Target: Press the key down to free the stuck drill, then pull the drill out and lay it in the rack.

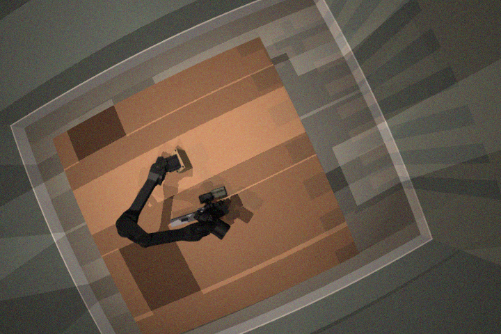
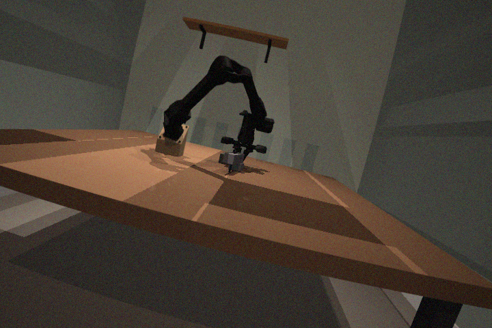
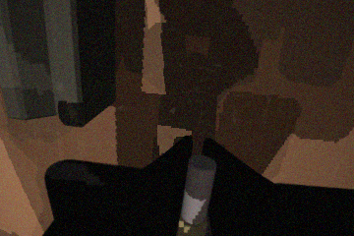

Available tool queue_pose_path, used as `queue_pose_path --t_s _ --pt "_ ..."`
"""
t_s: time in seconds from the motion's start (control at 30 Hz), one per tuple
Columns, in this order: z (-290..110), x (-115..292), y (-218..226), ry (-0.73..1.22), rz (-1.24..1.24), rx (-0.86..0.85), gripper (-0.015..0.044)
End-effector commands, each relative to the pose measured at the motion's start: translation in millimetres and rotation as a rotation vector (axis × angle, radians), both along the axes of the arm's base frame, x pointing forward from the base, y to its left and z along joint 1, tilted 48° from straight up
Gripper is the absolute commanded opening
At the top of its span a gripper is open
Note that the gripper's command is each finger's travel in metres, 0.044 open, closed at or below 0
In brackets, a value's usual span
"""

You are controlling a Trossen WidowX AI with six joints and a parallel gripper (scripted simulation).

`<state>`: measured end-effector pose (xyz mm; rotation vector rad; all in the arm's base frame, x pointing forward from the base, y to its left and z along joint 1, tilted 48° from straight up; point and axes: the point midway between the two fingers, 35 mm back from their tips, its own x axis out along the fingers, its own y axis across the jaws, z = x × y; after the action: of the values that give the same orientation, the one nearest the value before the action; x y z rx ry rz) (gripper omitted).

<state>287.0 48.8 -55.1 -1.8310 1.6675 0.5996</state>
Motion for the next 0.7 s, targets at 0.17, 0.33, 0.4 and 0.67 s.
queue_pose_path --t_s 0.17,0.33,0.4,0.67 --pt "-7 2 9 -0.005 0.0 0.005 0.0" --pt "-13 3 14 -0.005 0.0 0.006 0.0" --pt "-14 3 16 -0.005 0.0 0.006 0.0" --pt "-22 4 24 -0.005 0.0 0.006 0.0"
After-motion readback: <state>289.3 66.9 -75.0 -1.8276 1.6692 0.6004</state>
